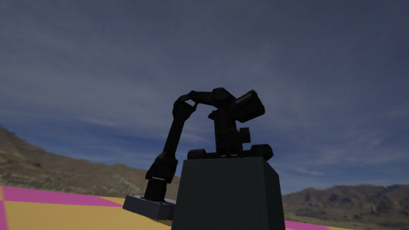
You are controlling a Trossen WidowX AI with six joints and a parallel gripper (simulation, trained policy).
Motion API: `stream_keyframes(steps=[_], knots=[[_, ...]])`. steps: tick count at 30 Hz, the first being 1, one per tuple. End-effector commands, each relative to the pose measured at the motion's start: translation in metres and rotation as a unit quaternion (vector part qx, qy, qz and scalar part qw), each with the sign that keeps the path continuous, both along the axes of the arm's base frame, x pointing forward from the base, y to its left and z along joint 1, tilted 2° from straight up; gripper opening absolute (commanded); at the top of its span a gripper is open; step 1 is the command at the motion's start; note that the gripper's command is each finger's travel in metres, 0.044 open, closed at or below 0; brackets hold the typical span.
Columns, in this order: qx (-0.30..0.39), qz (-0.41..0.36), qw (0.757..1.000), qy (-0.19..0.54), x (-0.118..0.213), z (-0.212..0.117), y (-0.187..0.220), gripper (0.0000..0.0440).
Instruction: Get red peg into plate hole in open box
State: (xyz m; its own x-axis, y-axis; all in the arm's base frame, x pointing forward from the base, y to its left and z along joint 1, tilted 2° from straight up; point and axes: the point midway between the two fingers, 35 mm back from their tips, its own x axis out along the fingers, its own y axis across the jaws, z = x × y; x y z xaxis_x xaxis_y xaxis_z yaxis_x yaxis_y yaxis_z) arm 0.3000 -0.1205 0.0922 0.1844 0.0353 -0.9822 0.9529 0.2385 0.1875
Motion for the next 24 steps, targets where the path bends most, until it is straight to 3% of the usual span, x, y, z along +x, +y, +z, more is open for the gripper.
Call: stream_keyframes(steps=[1, 3, 7, 9, 24], knots=[[0.002, 0.009, 1.000, 0.010, 0.000, -0.012, 0.001, 0.0002], [0.002, 0.014, 1.000, 0.011, 0.001, -0.013, 0.001, 0.0025], [0.008, 0.020, 1.000, 0.022, 0.001, -0.018, 0.002, 0.0119], [0.012, 0.021, 0.999, 0.025, 0.001, -0.018, 0.003, 0.0137], [0.041, 0.016, 0.999, -0.001, 0.007, 0.005, -0.012, 0.0146]])
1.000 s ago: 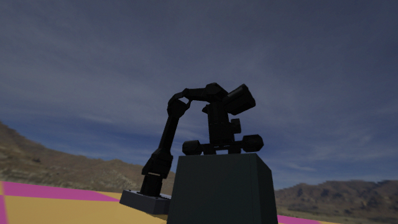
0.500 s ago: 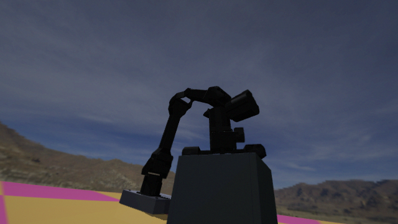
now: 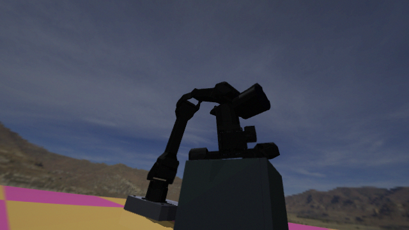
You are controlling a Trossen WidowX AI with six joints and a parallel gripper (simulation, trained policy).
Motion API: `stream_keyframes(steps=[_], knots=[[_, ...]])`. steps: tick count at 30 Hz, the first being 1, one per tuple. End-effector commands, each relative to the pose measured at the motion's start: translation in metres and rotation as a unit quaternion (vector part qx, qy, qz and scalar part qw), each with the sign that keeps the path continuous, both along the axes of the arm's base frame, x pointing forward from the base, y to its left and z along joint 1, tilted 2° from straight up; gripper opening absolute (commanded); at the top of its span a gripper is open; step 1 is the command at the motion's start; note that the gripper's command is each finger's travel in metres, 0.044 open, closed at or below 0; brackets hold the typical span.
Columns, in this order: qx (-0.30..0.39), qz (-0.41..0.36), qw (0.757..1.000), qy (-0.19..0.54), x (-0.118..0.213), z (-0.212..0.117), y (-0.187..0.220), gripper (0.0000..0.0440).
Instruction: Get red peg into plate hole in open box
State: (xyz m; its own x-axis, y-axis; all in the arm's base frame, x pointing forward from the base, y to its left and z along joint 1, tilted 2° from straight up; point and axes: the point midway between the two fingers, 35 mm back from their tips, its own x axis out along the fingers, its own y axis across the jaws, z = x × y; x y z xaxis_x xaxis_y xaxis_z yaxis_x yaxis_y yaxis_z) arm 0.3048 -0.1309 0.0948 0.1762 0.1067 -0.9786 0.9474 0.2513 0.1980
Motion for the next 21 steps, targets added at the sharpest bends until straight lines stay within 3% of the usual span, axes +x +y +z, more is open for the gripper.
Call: stream_keyframes(steps=[1, 21], knots=[[0.009, 0.002, 1.000, -0.007, 0.003, 0.005, -0.002, 0.0147], [0.058, 0.009, 0.994, -0.095, 0.022, 0.057, -0.012, 0.0249]])
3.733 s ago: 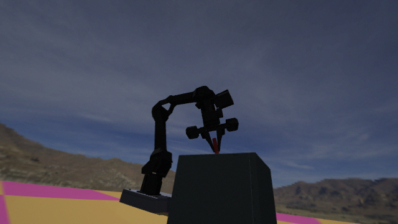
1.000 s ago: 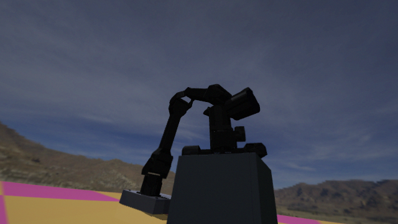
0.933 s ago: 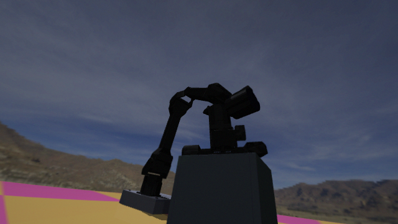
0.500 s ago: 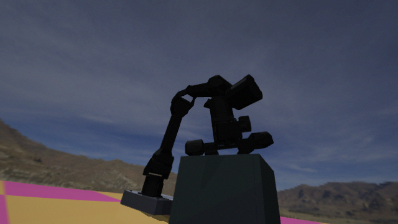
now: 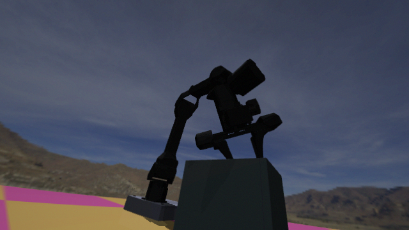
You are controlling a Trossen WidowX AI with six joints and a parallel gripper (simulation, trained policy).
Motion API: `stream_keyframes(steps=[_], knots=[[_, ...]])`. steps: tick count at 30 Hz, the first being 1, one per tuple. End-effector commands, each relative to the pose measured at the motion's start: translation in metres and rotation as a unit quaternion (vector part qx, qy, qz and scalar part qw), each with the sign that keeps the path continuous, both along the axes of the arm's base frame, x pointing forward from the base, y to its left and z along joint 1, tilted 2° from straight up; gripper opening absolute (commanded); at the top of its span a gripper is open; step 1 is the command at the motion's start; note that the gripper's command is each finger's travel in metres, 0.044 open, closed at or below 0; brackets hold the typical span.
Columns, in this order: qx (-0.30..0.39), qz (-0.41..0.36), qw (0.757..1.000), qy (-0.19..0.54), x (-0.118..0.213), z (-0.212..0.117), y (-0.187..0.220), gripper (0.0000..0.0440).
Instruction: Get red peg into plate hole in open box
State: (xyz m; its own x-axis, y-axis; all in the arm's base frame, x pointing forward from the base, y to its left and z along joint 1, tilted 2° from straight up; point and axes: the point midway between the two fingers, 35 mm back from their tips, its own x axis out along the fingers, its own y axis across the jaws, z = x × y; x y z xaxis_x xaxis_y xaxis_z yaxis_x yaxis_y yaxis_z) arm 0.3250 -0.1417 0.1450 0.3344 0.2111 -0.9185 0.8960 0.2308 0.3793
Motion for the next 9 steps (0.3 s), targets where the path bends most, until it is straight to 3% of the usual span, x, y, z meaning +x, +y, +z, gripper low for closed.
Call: stream_keyframes(steps=[1, 7, 9], knots=[[0.005, 0.004, 1.000, -0.016, 0.003, 0.009, -0.002, 0.0256], [0.009, 0.012, 0.999, -0.042, 0.008, 0.025, -0.008, 0.0273], [0.006, 0.017, 0.999, -0.052, 0.010, 0.031, -0.011, 0.0261]])
